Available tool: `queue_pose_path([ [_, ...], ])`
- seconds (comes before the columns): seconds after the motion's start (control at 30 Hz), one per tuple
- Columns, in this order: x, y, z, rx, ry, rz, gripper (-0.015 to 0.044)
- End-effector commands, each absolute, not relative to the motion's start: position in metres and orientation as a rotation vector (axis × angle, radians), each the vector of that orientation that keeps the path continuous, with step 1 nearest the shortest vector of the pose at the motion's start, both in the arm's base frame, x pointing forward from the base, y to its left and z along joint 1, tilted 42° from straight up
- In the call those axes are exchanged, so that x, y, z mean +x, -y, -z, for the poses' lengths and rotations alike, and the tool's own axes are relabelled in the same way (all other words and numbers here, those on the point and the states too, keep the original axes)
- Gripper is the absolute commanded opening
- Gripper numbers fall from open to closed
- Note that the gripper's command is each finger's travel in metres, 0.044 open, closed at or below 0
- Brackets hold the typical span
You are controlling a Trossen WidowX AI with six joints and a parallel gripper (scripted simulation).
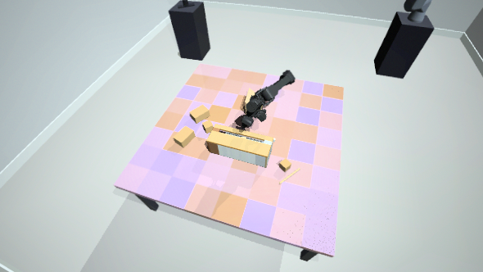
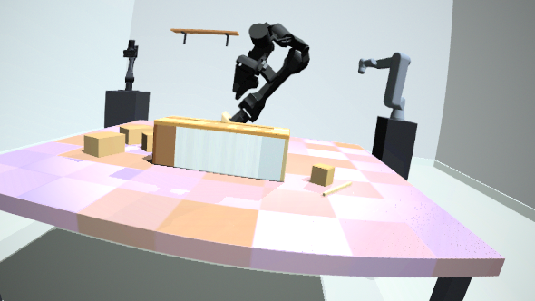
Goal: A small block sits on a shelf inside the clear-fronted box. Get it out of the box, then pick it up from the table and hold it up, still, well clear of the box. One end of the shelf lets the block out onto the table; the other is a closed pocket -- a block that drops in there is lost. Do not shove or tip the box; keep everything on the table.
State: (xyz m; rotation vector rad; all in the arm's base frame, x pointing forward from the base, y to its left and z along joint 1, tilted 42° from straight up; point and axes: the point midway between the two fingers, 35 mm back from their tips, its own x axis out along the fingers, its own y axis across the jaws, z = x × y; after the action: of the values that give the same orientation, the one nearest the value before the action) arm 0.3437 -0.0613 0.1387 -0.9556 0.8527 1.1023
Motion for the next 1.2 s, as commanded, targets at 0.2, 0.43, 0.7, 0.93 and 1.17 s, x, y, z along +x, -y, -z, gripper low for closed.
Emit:
queue_pose_path([
  [0.2,0.325,0.010,-0.116,-0.887,-0.961,-1.396,0.0400],
  [0.43,0.325,0.006,-0.112,-0.888,-0.961,-1.395,0.0400],
  [0.7,0.326,-0.004,-0.103,-0.888,-0.961,-1.395,0.0400],
  [0.93,0.327,-0.012,-0.095,-0.888,-0.960,-1.395,0.0400],
  [1.17,0.327,-0.021,-0.088,-0.888,-0.960,-1.395,0.0400],
])
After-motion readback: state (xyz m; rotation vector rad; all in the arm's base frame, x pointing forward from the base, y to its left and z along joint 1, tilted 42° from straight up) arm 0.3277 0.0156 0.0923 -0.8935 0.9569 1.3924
